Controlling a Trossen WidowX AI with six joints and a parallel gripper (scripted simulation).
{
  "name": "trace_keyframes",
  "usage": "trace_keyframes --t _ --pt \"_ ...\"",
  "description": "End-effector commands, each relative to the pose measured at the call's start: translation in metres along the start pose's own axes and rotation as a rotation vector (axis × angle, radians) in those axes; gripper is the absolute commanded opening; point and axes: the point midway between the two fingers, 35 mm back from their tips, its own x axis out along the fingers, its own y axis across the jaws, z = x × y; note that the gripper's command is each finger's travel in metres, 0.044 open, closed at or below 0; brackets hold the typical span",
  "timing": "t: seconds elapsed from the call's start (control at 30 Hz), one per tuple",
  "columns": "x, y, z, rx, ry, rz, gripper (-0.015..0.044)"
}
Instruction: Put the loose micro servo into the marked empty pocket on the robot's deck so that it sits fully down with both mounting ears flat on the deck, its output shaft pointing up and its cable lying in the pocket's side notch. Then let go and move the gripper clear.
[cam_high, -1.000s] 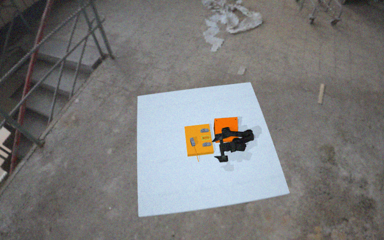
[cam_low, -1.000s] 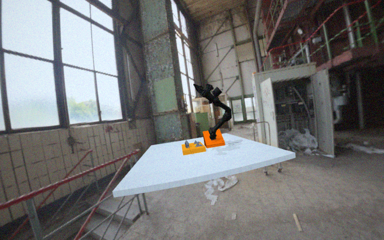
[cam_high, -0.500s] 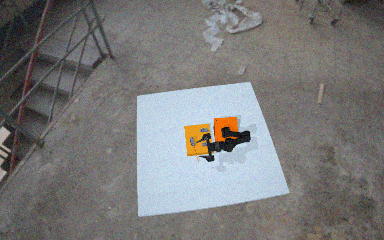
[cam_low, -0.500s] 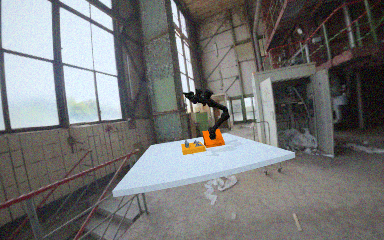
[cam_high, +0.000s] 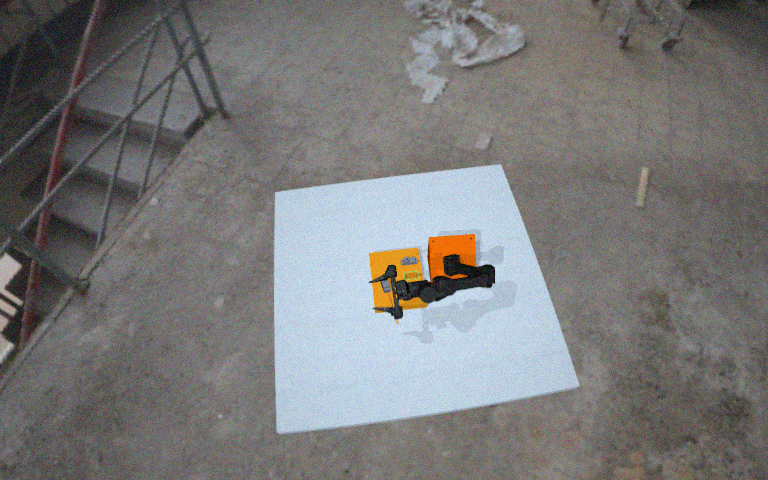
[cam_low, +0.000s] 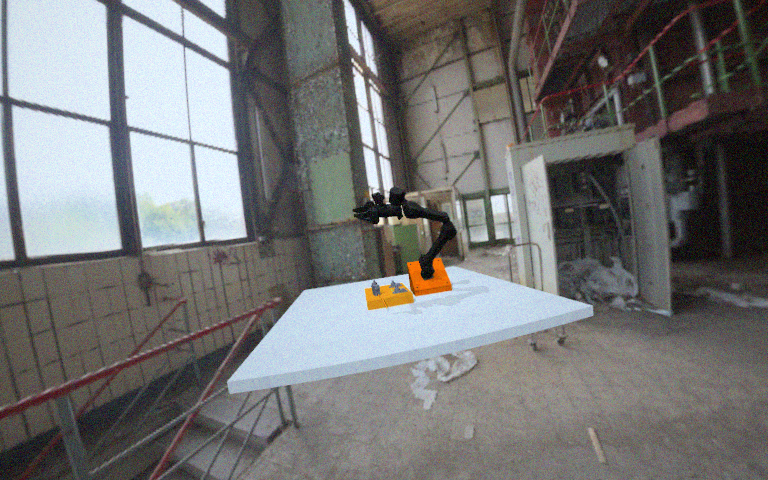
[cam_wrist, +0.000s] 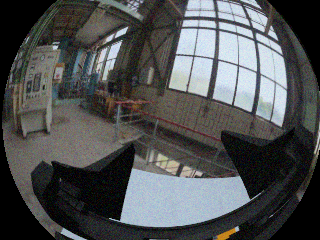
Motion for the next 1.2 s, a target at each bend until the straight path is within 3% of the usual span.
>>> trace_keyframes --t 0.0,0.57,1.17 --pt "0.013 -0.011 -0.027 0.039 0.097 -0.018 0.0440" --pt "0.040 -0.056 -0.143 0.268 0.520 -0.135 0.0440" --pt "0.025 -0.094 -0.252 0.586 0.938 -0.333 0.0440"
